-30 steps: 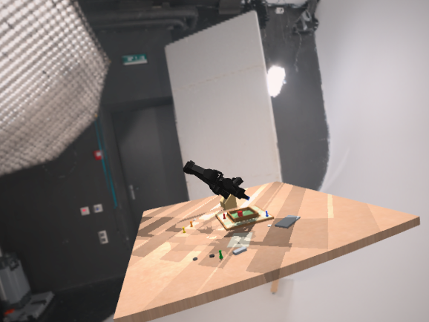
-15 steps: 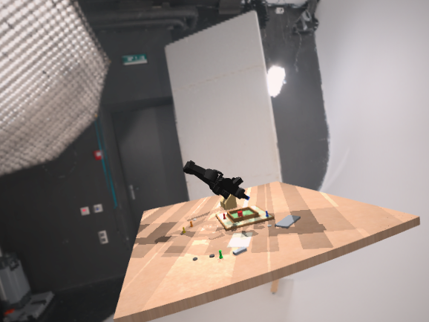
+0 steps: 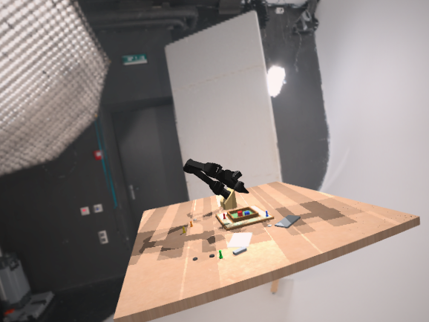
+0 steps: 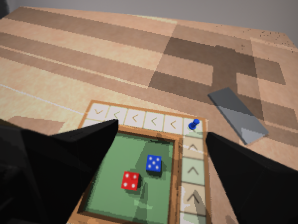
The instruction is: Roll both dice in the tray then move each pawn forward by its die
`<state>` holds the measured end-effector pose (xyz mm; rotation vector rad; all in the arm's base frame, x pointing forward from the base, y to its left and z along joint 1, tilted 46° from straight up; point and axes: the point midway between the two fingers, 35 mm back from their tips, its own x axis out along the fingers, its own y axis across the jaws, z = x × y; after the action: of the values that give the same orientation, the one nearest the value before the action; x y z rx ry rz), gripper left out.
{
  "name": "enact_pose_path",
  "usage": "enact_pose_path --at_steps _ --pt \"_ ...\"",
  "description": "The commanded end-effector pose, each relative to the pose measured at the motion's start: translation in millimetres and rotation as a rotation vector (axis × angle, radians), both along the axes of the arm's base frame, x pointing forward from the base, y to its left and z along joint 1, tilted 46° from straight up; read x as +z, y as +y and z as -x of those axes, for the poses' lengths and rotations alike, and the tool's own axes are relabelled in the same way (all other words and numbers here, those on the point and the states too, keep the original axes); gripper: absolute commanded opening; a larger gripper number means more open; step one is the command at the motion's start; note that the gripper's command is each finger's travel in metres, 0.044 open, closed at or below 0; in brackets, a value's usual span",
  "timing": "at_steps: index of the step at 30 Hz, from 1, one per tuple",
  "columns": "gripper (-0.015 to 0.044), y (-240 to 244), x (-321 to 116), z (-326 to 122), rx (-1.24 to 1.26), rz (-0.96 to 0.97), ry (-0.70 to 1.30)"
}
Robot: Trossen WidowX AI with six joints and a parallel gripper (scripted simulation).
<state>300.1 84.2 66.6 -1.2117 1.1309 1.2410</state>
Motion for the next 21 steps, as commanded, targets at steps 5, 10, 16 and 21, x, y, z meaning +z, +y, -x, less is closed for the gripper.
enact_pose_path --at_steps 5,10,16,21 --pt "0.0440 -13 -36 2 -0.061 0.514 0.058" --pt "0.0440 -14 -46 -5 -0.029 0.836 -0.035" --pt "0.0361 -30 -36 3 -0.173 0.748 -0.044" --pt "0.0230 -88 3 21 -0.685 0.734 -0.257"
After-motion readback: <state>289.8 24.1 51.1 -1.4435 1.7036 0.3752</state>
